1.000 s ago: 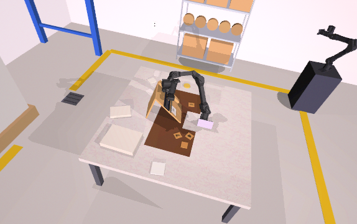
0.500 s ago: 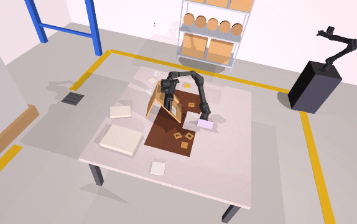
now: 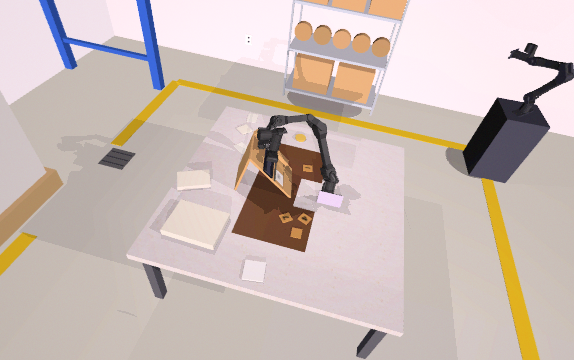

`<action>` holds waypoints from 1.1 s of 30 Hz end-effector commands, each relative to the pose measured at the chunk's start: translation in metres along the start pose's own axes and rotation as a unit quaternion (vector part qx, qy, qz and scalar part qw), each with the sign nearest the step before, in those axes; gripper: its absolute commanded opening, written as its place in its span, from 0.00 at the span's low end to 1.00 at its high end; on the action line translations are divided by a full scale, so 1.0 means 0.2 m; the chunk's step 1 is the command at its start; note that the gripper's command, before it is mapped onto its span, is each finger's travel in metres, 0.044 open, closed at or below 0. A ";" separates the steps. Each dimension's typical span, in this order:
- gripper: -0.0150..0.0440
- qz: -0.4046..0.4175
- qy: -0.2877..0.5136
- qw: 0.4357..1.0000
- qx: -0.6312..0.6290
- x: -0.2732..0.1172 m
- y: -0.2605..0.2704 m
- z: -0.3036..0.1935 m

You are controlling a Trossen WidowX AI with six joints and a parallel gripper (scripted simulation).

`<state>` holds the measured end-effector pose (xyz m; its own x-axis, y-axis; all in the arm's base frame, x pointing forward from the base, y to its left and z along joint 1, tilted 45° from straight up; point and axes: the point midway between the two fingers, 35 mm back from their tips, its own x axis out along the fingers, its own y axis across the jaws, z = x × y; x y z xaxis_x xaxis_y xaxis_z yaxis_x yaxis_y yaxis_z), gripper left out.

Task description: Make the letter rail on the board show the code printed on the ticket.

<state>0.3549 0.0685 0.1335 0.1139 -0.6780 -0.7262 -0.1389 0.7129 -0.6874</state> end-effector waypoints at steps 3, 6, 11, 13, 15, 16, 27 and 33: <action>0.25 -0.001 -0.002 1.000 -0.001 0.01 0.00 0.01; 0.25 -0.001 -0.002 1.000 -0.001 0.01 0.00 0.01; 0.25 -0.001 -0.002 1.000 -0.001 0.00 -0.01 0.00; 0.25 -0.001 -0.002 1.000 -0.001 0.00 -0.02 0.00; 0.25 -0.001 -0.002 1.000 -0.001 0.00 -0.02 0.00; 0.25 -0.001 -0.002 1.000 -0.001 0.00 -0.02 0.00; 0.25 -0.001 -0.002 1.000 -0.001 0.00 -0.04 0.00; 0.25 -0.001 -0.002 1.000 -0.001 0.00 -0.05 0.00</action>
<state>0.3567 0.0624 0.1384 0.1166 -0.6769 -0.7268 -0.1365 0.7139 -0.6868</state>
